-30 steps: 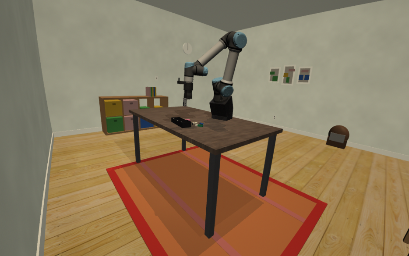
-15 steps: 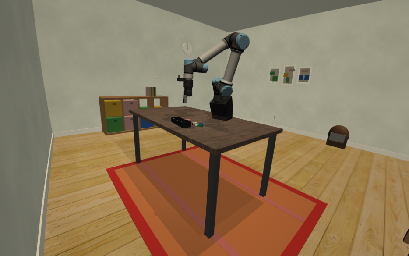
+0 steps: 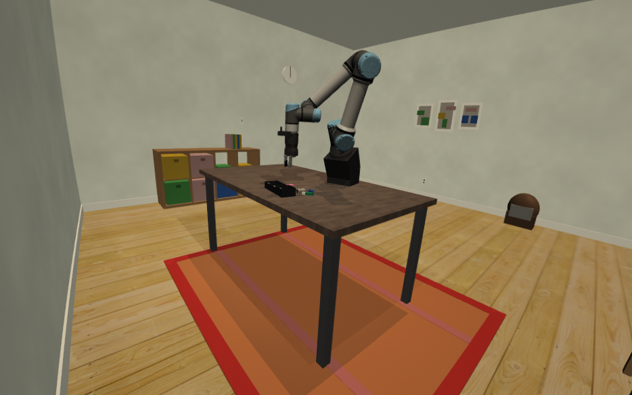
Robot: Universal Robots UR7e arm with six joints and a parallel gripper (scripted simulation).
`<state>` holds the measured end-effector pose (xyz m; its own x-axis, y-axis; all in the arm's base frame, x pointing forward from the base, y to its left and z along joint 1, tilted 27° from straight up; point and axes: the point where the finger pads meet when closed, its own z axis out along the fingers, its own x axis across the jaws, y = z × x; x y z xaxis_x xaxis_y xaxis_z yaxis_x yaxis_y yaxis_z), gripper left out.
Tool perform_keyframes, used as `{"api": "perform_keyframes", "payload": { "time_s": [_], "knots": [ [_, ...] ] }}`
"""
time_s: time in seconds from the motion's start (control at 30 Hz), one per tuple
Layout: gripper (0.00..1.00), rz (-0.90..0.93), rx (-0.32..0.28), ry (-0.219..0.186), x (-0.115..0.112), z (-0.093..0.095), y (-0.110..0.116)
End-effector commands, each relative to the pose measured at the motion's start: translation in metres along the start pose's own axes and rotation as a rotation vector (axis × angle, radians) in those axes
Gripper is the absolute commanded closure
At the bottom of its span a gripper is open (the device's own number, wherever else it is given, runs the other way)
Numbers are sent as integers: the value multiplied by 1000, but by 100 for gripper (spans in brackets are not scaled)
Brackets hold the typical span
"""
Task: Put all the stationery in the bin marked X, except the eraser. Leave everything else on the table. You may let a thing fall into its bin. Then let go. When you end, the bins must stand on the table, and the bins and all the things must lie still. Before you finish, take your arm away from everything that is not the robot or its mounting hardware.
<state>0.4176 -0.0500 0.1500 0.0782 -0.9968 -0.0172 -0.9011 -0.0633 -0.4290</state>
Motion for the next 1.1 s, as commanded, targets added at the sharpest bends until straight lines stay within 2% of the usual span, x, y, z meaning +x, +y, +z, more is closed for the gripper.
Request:
{"api": "perform_keyframes", "payload": {
  "time_s": [0.0, 0.07, 0.1, 0.4, 0.63, 0.67, 0.87, 1.07],
  "knots": [
    [38, -157, 13, -6, 24, 30, 27],
    [38, -157, 13, -6, 24, 30, 27],
    [38, -228, 7, -3, 28, 36, 32],
    [38, -440, -8, 1, 64, 80, 79],
    [38, -561, -8, -4, 71, 80, 84],
    [38, -633, 2, -6, 70, 80, 84],
    [38, -773, 38, -13, 67, 80, 80],
    [38, -778, 40, -14, 63, 80, 78]
  ]
}}
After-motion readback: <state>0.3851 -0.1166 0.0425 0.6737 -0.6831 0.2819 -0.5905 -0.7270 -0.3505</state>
